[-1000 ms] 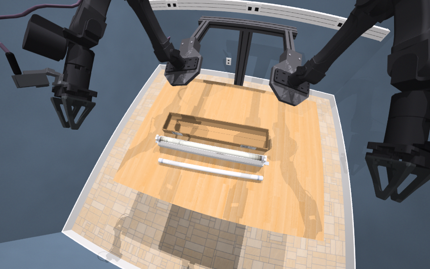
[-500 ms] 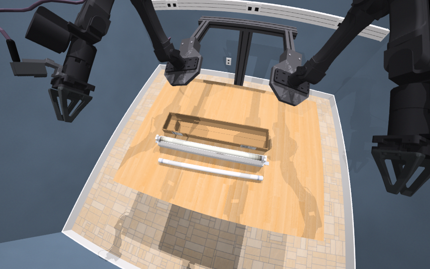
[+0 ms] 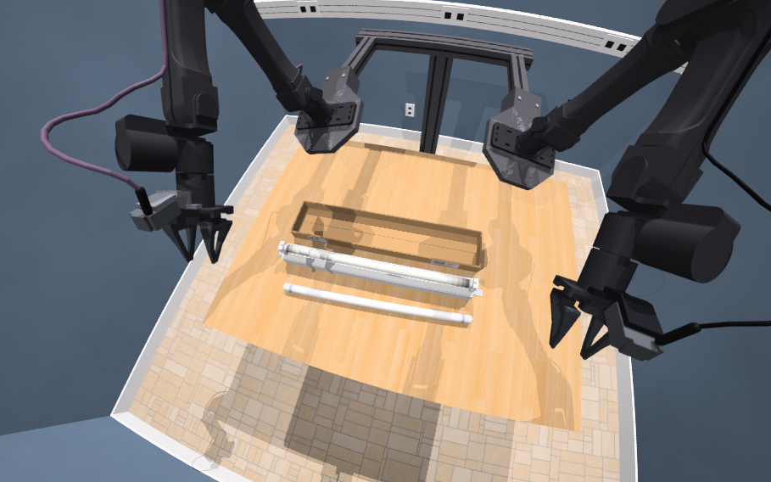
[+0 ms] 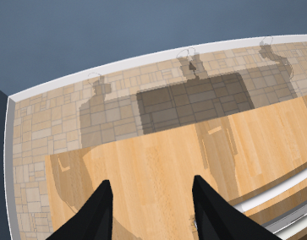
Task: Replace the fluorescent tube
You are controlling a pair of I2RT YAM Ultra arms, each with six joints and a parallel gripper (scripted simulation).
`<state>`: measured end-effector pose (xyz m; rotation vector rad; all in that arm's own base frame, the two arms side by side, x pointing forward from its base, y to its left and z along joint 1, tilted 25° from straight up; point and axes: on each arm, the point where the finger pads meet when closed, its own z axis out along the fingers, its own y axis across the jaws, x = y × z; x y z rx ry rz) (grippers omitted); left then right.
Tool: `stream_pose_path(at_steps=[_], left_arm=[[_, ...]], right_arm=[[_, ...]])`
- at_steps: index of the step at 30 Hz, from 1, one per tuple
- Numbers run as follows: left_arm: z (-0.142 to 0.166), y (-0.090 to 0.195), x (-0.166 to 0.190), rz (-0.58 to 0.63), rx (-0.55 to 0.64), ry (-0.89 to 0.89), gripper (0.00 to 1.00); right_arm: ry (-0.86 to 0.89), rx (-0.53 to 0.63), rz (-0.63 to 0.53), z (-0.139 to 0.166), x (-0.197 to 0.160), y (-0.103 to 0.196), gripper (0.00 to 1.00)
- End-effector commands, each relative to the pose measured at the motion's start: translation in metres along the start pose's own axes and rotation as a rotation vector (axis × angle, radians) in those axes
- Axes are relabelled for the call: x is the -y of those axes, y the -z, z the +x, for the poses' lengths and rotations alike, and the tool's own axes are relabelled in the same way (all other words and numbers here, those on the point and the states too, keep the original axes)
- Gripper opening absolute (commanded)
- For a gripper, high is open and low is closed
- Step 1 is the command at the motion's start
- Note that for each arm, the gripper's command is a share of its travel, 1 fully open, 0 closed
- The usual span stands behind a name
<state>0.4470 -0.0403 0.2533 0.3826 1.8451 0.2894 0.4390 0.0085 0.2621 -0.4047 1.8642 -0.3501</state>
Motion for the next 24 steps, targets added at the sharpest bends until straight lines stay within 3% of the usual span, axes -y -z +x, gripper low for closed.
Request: stream_pose_path(at_steps=[1,12,14,17,24], left_arm=[[0.005,-0.013,0.012,-0.035,0.002,-0.139,0.49],[0.111,-0.051,0.101,0.086,-0.204,-0.575,0.49],[0.131,-0.053,0.116,0.111,-0.235,-0.662,0.49],[0.139,-0.055,0.123,0.121,-0.246,-0.705,0.49],[0.22,-0.044,0.171,0.245,-0.357,-1.046,0.49]], right_arm=[[0.158,-0.001,0.026,0.001,-0.005,-0.012,0.49],[0.602,-0.244,-0.128,0.11,-0.07,-0.055,0.49],[0.688,-0.28,-0.164,0.13,-0.082,-0.059,0.49],[0.729,-0.284,-0.17,0.132,-0.084,-0.062,0.49],[1.049,-0.419,-0.36,0.218,-0.126,-0.06,0.49]])
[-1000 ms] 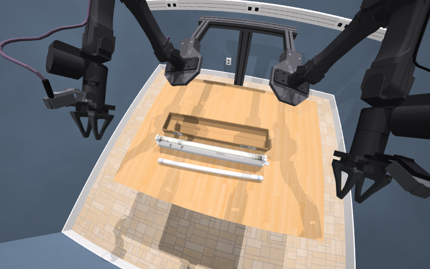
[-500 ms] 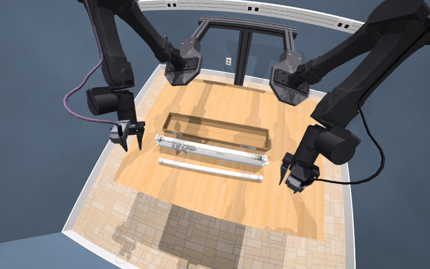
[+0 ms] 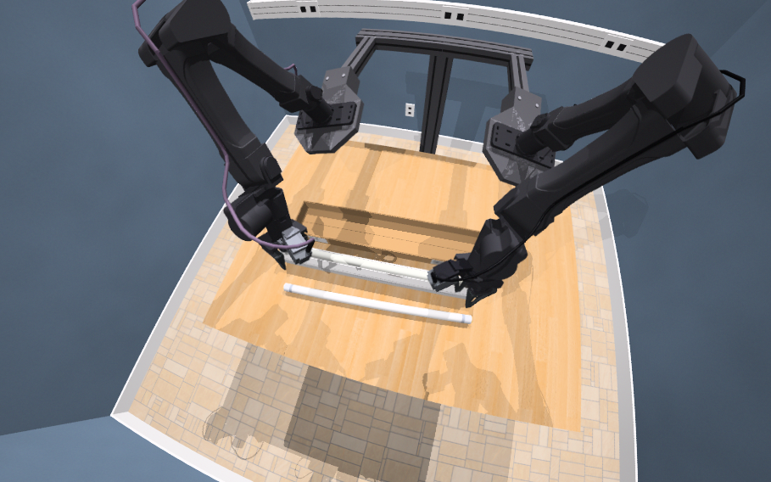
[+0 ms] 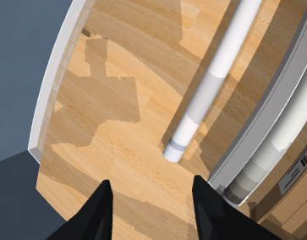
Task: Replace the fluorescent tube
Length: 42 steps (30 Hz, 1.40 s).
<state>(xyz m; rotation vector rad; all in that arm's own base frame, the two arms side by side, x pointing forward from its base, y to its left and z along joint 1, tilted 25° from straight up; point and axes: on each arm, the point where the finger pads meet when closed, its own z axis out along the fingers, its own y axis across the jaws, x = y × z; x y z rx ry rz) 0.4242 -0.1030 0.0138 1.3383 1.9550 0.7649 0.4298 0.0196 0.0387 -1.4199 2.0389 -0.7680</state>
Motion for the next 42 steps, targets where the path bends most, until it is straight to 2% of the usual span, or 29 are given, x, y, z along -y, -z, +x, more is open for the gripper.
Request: stream_pose_path(at_steps=[1,7,10,12,14,17,20,21,23,24,26,27,29,32,33,42], left_arm=[[0.008,-0.01,0.047,0.019,-0.05,-0.249,0.49],[0.022,-0.015,0.096,0.068,-0.091,-0.464,0.49],[0.024,-0.015,0.099,0.073,-0.096,-0.477,0.49],[0.027,-0.015,0.112,0.103,-0.094,-0.503,0.49],[0.027,-0.015,0.114,0.105,-0.094,-0.497,0.49],[0.041,-0.011,0.138,0.199,-0.112,-0.506,0.49],[0.038,-0.013,0.135,0.195,-0.108,-0.501,0.49],[0.028,-0.017,0.127,0.174,-0.097,-0.486,0.49],[0.029,-0.017,0.127,0.176,-0.1,-0.485,0.49],[0.026,-0.017,0.108,0.142,-0.099,-0.447,0.49],[0.026,-0.017,0.108,0.142,-0.099,-0.447,0.49],[0.039,-0.014,0.13,0.191,-0.115,-0.488,0.49],[0.045,-0.01,0.14,0.211,-0.119,-0.509,0.49],[0.026,-0.015,0.121,0.164,-0.094,-0.477,0.49],[0.029,-0.029,0.113,0.136,-0.092,-0.467,0.49],[0.036,-0.044,0.123,0.157,-0.103,-0.477,0.49]], right_arm=[[0.256,-0.051,-0.069,0.007,-0.044,-0.019,0.49],[0.456,-0.085,-0.152,0.019,-0.087,-0.034,0.49],[0.463,-0.082,-0.142,0.016,-0.083,-0.034,0.49],[0.481,-0.082,-0.19,0.022,-0.102,-0.036,0.49],[0.472,-0.076,-0.19,0.02,-0.103,-0.036,0.49],[0.457,-0.09,-0.284,0.03,-0.128,-0.032,0.49],[0.452,-0.088,-0.275,0.028,-0.123,-0.033,0.49],[0.433,-0.078,-0.229,0.021,-0.103,-0.033,0.49],[0.425,-0.072,-0.206,0.018,-0.094,-0.03,0.49],[0.414,-0.08,-0.203,0.021,-0.09,-0.032,0.49],[0.414,-0.08,-0.203,0.021,-0.09,-0.032,0.49],[0.431,-0.09,-0.25,0.028,-0.11,-0.034,0.49],[0.431,-0.094,-0.259,0.029,-0.112,-0.037,0.49],[0.423,-0.087,-0.233,0.026,-0.102,-0.033,0.49],[0.427,-0.08,-0.204,0.025,-0.098,-0.048,0.49],[0.437,-0.082,-0.225,0.027,-0.108,-0.063,0.49]])
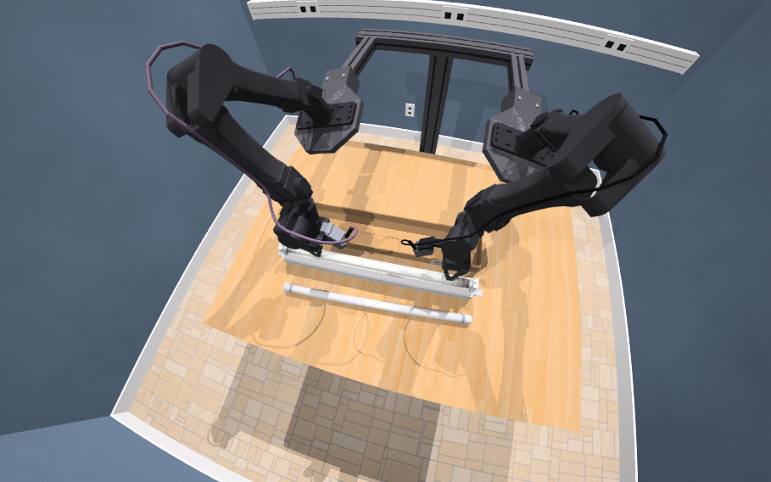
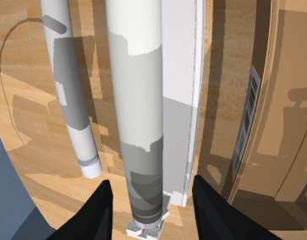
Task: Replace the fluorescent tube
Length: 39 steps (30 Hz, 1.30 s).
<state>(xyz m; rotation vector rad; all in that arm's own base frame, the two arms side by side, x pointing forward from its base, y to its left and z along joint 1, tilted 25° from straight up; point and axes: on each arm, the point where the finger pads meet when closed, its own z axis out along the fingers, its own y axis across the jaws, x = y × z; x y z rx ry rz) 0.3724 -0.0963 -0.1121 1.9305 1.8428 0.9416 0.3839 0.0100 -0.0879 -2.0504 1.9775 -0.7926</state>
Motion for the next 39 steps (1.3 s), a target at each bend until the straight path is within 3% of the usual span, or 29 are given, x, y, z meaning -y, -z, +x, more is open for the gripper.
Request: stream_pose_path(at_steps=[1,10,13,15,23,24,39], left_arm=[[-0.007,-0.004,-0.005,-0.009,0.019,-0.005,0.49],[-0.007,-0.032,-0.013,-0.03,0.024,-0.001,0.49],[-0.01,-0.024,0.004,0.01,0.023,-0.015,0.49],[-0.008,-0.021,0.003,0.003,0.025,-0.029,0.49],[-0.011,-0.023,-0.009,-0.022,0.03,-0.007,0.49],[-0.01,-0.023,-0.005,-0.006,0.026,-0.015,0.11],[-0.008,-0.022,0.003,0.01,0.022,-0.024,0.11]], right_arm=[[0.001,0.017,0.029,-0.005,0.012,-0.002,0.49],[-0.005,0.016,0.051,-0.002,0.019,-0.031,0.49],[0.019,0.023,0.018,-0.008,0.007,-0.021,0.49],[0.001,0.023,0.064,-0.007,0.031,-0.016,0.49],[0.018,0.021,0.01,-0.007,0.0,-0.022,0.49],[0.016,0.022,0.01,-0.008,0.006,-0.023,0.49],[0.01,0.022,0.03,-0.008,0.013,-0.023,0.49]])
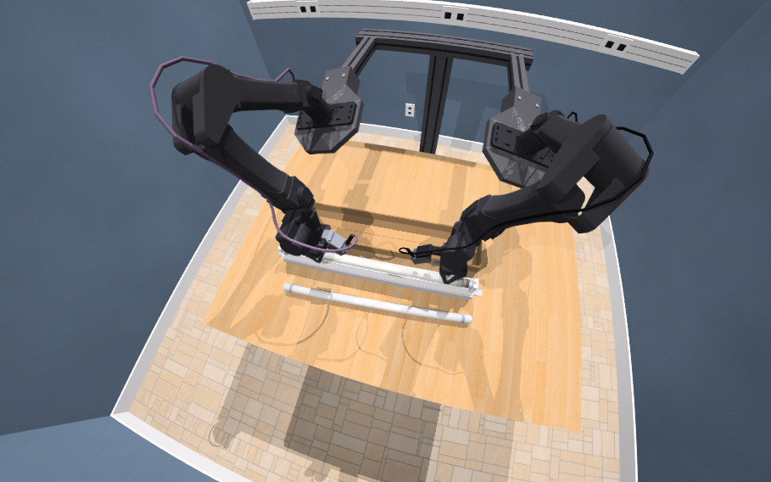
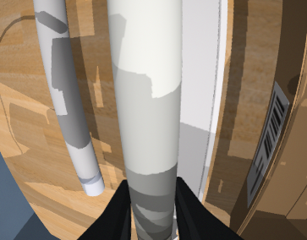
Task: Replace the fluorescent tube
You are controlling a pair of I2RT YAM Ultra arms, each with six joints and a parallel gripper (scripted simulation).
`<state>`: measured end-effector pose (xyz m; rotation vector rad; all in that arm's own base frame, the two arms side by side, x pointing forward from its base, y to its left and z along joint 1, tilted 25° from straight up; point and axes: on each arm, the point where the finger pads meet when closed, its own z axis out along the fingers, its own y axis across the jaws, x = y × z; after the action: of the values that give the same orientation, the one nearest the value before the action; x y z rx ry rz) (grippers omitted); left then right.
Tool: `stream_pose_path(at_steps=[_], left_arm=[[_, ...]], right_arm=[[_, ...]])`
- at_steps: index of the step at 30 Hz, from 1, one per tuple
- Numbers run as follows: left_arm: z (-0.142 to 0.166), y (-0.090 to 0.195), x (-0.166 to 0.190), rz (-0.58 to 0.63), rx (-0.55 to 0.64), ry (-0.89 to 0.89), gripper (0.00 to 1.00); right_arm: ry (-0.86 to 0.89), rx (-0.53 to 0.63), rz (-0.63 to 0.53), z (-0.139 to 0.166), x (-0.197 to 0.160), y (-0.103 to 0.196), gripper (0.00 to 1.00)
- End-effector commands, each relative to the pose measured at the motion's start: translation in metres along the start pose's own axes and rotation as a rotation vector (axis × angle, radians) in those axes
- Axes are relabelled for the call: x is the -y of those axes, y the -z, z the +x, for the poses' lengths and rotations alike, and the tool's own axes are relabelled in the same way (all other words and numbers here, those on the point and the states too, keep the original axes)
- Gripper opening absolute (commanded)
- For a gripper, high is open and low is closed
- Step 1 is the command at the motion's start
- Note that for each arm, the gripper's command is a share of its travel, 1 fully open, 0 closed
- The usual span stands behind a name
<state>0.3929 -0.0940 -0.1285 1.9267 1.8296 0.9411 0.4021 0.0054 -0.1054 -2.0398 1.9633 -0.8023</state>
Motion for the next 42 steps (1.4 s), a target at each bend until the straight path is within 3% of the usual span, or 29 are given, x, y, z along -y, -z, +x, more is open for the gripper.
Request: stream_pose_path(at_steps=[1,2,42], left_arm=[[-0.005,0.004,0.008,0.021,0.015,-0.022,0.11],[-0.005,0.004,0.008,0.021,0.015,-0.022,0.11],[-0.001,0.001,-0.014,0.005,0.011,0.027,0.11]], right_arm=[[0.011,0.019,0.013,-0.008,0.006,0.002,0.49],[0.011,0.019,0.013,-0.008,0.006,0.002,0.11],[-0.002,0.02,0.009,-0.007,0.015,0.007,0.11]])
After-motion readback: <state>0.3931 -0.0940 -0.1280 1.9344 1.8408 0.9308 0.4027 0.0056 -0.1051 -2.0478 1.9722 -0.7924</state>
